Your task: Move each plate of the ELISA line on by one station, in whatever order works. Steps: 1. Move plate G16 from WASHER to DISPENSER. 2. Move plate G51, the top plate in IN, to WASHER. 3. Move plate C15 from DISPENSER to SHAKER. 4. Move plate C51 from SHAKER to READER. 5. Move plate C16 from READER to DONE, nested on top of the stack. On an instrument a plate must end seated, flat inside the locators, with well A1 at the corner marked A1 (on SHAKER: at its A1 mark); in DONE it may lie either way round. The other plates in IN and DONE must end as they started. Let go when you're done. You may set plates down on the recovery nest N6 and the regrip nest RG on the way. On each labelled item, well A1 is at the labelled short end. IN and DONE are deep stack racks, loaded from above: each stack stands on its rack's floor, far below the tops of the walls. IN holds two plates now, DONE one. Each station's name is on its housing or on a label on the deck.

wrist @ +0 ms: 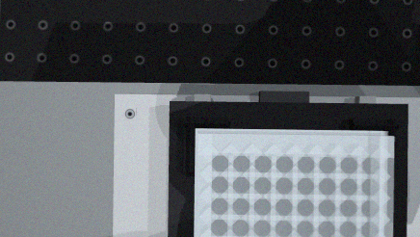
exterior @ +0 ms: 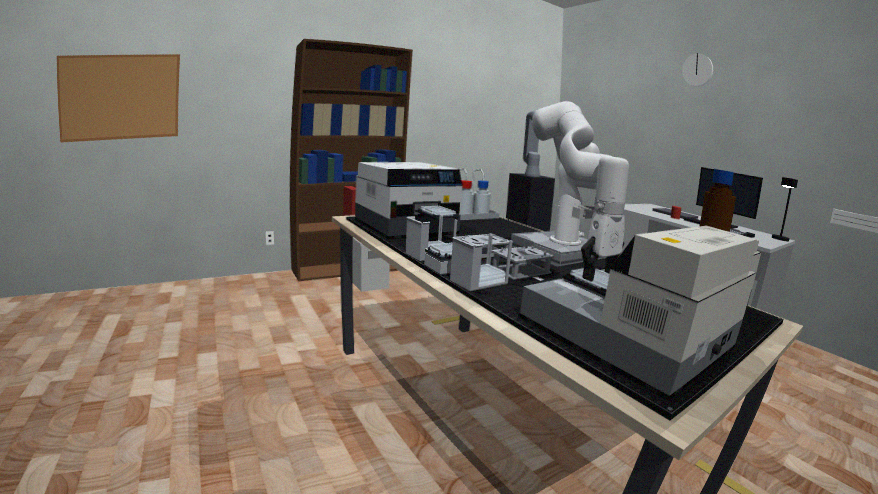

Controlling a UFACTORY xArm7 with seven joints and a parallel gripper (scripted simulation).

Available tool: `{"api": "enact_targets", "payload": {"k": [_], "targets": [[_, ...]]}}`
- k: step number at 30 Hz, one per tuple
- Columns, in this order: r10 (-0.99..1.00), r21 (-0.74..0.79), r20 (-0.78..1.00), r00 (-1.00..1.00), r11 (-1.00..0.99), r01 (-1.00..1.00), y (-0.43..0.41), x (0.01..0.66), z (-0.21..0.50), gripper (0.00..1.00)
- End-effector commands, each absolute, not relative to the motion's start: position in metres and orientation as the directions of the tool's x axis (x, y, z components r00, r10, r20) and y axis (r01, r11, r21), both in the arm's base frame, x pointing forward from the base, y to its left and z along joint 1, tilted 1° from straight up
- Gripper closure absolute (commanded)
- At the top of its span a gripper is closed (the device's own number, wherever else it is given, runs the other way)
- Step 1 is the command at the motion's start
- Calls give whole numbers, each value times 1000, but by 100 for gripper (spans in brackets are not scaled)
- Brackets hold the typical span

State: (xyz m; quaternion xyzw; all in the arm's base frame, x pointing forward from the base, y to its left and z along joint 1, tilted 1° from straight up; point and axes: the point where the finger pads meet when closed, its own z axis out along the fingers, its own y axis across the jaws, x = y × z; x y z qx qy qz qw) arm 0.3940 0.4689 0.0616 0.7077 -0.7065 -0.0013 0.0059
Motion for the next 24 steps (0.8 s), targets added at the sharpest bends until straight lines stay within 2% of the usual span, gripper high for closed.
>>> {"api": "enact_targets", "payload": {"k": [1, 18, 19, 24], "targets": [[-1000, 6, 2, 2, -2, -1000, 470, 395, 63, 0], [-1000, 6, 2, 2, -2, -1000, 470, 395, 63, 0], [-1000, 6, 2, 2, -2, -1000, 470, 395, 63, 100], [-1000, 6, 2, 2, -2, -1000, 470, 395, 63, 100]]}}
